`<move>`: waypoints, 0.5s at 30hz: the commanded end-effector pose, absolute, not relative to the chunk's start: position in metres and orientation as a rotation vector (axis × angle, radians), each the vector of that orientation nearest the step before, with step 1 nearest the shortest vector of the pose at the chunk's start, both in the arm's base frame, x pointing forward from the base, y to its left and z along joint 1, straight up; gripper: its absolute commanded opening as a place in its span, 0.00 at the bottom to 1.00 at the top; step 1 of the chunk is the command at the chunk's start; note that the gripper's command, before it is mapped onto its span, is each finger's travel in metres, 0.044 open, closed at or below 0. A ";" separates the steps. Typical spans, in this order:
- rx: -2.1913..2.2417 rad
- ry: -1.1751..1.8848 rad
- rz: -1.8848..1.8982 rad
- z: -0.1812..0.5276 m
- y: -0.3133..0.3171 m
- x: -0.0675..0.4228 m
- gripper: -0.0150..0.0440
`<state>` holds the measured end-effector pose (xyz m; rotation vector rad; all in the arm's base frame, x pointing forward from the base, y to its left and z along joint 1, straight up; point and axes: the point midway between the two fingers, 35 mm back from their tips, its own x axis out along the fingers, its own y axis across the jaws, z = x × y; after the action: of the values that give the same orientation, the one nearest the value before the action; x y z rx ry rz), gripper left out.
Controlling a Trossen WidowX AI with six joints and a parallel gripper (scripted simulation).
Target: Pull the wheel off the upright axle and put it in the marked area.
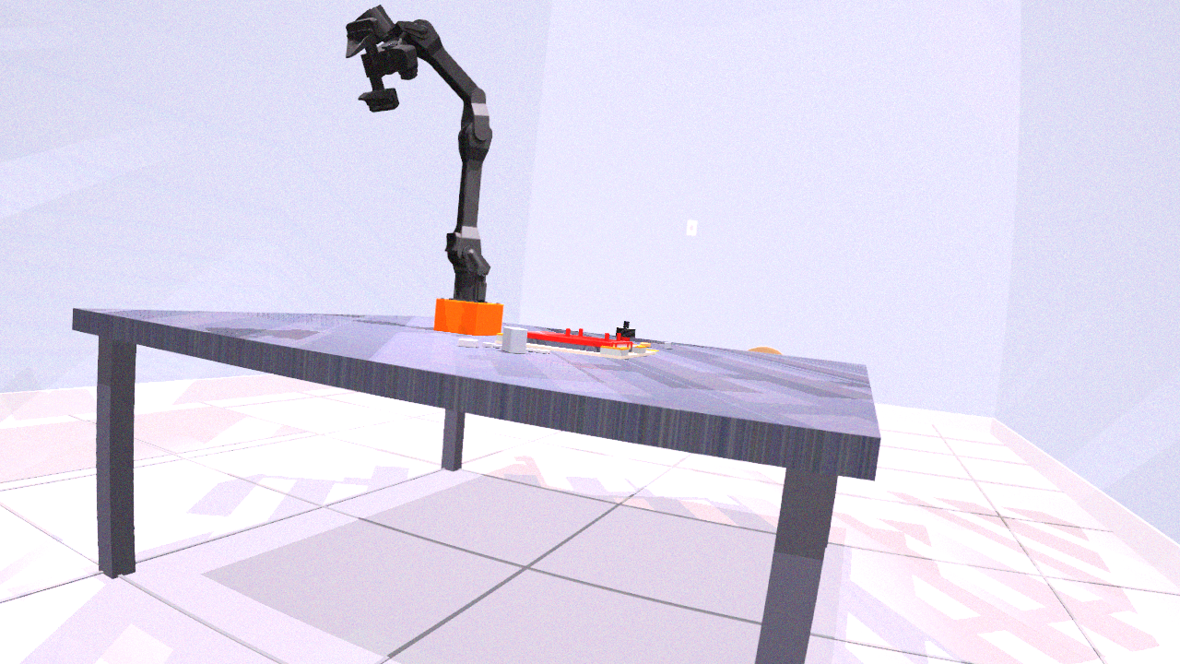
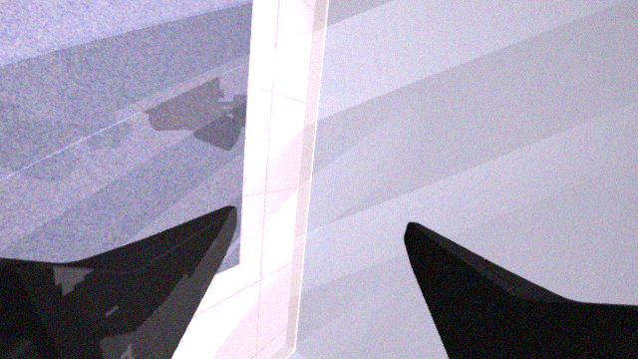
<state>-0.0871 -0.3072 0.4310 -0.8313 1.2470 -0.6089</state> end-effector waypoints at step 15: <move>-0.407 0.991 -0.591 0.382 -0.348 0.001 0.76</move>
<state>-0.0290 -0.3380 0.3991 -0.5414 1.0473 -0.6129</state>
